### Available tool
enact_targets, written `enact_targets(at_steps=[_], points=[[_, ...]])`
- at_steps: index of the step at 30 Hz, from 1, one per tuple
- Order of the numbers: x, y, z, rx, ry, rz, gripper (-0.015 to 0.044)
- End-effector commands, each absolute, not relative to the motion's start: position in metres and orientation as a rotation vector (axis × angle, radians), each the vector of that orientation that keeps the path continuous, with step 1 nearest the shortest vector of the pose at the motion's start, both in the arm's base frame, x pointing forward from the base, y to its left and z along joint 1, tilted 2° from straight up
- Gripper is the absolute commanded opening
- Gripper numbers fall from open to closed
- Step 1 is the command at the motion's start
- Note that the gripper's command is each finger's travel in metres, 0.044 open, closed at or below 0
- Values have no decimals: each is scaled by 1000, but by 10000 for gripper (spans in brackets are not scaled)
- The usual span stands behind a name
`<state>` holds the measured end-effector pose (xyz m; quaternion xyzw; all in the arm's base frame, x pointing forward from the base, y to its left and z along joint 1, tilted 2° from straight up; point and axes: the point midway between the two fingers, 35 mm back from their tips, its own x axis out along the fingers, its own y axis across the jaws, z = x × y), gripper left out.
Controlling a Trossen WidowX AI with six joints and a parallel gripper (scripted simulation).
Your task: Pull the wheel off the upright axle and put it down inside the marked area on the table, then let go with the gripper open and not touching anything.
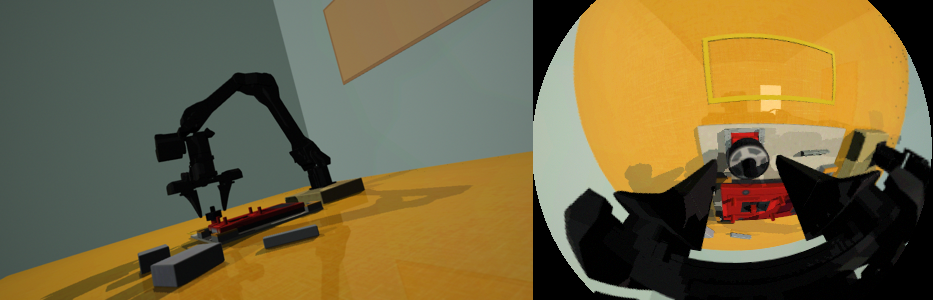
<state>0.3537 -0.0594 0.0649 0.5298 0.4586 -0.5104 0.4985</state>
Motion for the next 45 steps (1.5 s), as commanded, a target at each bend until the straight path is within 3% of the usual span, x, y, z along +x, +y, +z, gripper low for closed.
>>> enact_targets(at_steps=[1,2,6,14,20,45], points=[[353,-60,58,1276,1110,-1234,300],[353,-60,58,1276,1110,-1234,300],[353,-59,61,1281,1112,-1237,195],[353,-59,61,1281,1112,-1237,142],[353,-59,62,1281,1112,-1237,0],[353,-59,71,1280,1112,-1236,0]])
